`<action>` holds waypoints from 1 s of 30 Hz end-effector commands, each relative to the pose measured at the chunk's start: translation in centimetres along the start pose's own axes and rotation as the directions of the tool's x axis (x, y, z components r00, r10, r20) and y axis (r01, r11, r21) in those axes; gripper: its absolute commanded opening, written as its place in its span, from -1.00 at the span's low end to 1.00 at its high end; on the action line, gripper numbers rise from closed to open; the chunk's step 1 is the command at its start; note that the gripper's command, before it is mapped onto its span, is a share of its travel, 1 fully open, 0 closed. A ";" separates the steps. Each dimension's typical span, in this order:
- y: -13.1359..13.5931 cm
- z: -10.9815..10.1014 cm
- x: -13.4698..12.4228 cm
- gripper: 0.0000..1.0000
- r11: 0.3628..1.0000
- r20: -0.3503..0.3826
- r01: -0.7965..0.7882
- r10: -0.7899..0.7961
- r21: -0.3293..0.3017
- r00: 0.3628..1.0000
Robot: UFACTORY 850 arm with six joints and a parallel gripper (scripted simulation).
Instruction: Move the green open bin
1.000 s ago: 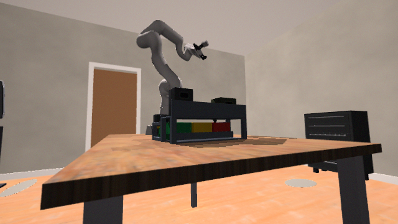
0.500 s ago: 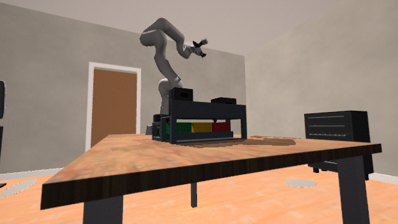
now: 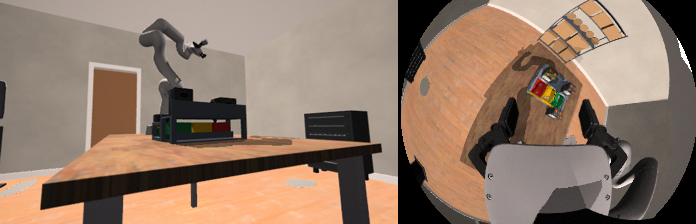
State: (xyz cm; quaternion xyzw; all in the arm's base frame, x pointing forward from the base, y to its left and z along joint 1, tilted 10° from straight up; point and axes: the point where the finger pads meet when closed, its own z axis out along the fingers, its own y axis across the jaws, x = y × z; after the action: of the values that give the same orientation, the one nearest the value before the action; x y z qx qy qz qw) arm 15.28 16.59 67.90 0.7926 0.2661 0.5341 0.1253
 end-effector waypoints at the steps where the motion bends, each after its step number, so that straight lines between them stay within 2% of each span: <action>1: 0.0 0.0 0.0 1.00 1.000 0.000 -0.001 0.001 0.001 1.000; 30: -0.1 0.6 -0.3 1.00 1.000 0.000 -0.001 0.001 0.001 1.000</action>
State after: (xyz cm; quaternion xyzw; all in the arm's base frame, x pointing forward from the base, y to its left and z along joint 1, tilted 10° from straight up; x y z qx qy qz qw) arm 15.74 16.56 67.33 0.7926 0.2661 0.5341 0.1253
